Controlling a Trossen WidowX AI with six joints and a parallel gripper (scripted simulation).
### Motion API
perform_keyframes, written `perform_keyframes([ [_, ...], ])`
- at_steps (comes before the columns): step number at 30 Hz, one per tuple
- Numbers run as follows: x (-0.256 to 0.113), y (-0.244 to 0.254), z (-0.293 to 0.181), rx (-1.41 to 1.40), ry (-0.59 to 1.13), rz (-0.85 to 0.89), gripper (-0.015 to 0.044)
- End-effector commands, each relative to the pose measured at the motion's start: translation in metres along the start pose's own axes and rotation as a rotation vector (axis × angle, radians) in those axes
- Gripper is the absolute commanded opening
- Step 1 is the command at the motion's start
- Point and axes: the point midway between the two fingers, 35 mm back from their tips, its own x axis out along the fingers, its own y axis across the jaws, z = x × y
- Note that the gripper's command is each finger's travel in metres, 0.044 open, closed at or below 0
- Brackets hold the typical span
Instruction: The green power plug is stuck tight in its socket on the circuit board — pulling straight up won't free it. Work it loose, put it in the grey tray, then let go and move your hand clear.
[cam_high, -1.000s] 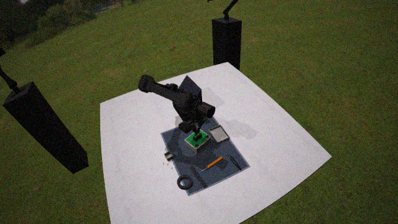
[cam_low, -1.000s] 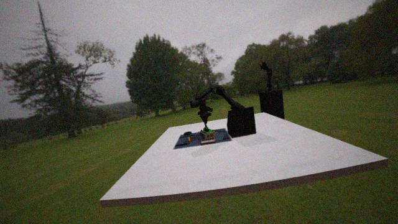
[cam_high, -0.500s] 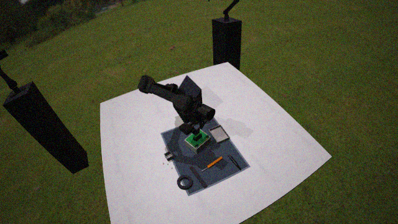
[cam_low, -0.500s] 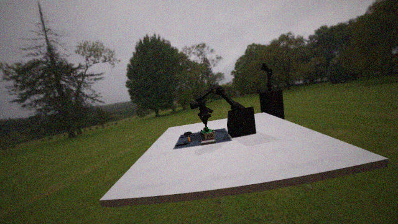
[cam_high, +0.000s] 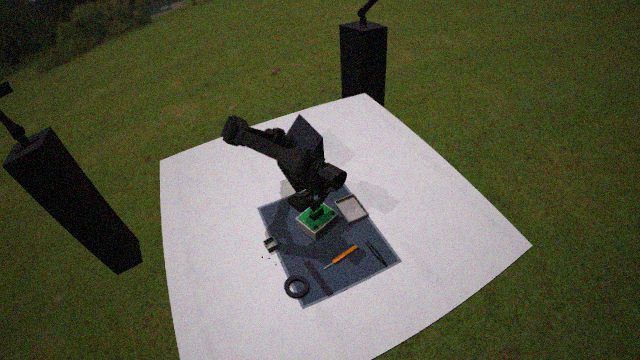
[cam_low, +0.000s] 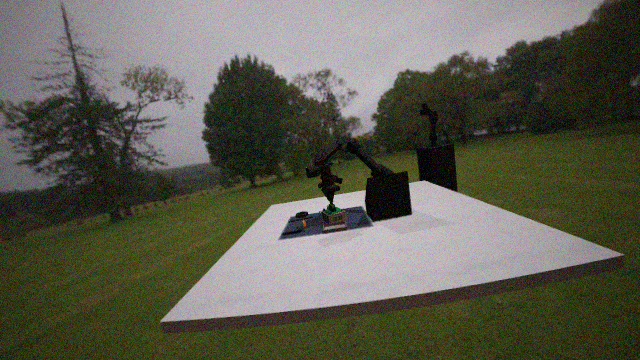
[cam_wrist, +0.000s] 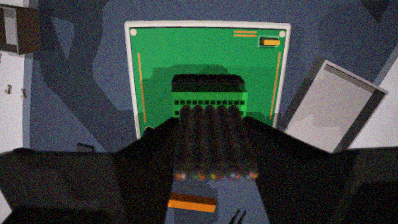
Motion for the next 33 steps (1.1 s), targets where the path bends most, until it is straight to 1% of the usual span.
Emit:
perform_keyframes([
  [1, 0.001, 0.001, 0.0, 0.004, -0.001, 0.008, 0.0065],
  [3, 0.001, 0.001, 0.0, 0.004, -0.001, 0.008, 0.0013],
  [4, 0.001, 0.001, 0.0, 0.004, -0.001, 0.008, 0.0],
  [14, 0.001, 0.001, 0.0, 0.004, -0.001, 0.008, 0.0],
  [15, -0.002, 0.001, 0.0, 0.004, 0.011, -0.025, 0.0],
  [18, -0.009, 0.001, 0.0, 0.004, 0.011, -0.022, 0.0],
  [22, -0.017, -0.003, 0.0, 0.004, 0.011, 0.022, 0.0],
  [26, -0.017, -0.006, 0.0, 0.005, 0.011, 0.065, 0.0],
  [29, -0.018, -0.003, 0.0, 0.004, 0.011, 0.025, 0.0],
  [33, -0.019, 0.007, 0.0, 0.004, 0.012, -0.088, 0.0],
])
